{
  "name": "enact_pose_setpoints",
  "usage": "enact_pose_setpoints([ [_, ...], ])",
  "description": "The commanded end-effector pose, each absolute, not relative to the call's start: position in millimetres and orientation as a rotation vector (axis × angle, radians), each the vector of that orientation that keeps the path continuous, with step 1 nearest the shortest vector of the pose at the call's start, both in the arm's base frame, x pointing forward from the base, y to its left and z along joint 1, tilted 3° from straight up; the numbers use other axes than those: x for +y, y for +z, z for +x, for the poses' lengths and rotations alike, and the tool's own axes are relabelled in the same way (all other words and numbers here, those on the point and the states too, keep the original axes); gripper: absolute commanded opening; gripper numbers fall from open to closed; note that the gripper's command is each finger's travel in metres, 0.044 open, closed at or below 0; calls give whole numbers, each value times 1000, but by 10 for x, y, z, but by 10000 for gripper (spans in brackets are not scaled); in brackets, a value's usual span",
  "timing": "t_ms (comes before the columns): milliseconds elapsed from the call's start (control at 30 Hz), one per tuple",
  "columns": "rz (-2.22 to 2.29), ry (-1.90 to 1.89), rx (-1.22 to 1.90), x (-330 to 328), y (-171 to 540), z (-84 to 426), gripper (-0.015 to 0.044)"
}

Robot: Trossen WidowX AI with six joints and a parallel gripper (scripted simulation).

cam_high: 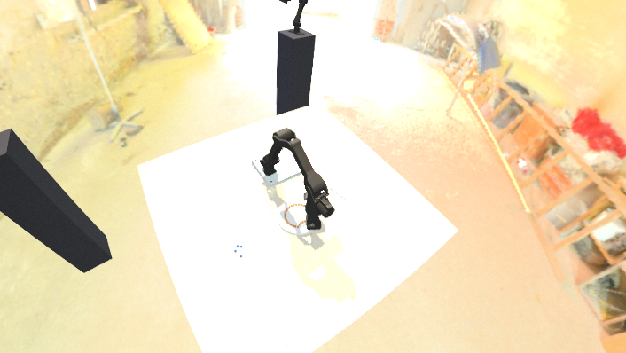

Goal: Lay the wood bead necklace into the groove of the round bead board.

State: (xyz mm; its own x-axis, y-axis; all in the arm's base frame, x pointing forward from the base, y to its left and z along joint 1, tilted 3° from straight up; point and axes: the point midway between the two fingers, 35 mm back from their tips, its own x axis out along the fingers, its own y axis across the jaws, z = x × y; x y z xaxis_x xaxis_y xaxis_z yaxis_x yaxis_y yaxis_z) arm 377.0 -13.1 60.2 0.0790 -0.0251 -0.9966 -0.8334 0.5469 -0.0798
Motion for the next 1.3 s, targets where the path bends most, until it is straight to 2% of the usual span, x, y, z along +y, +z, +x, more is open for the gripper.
enact_pose_setpoints([
  [0, -822, 716, 1369, -141, 558, 3783, 0],
  [67, -822, 716, 1369, -141, 547, 3783, 0],
  [633, -815, 717, 1369, -132, 589, 3777, 440],
  [1267, -822, 717, 1369, -131, 625, 3774, 440],
])
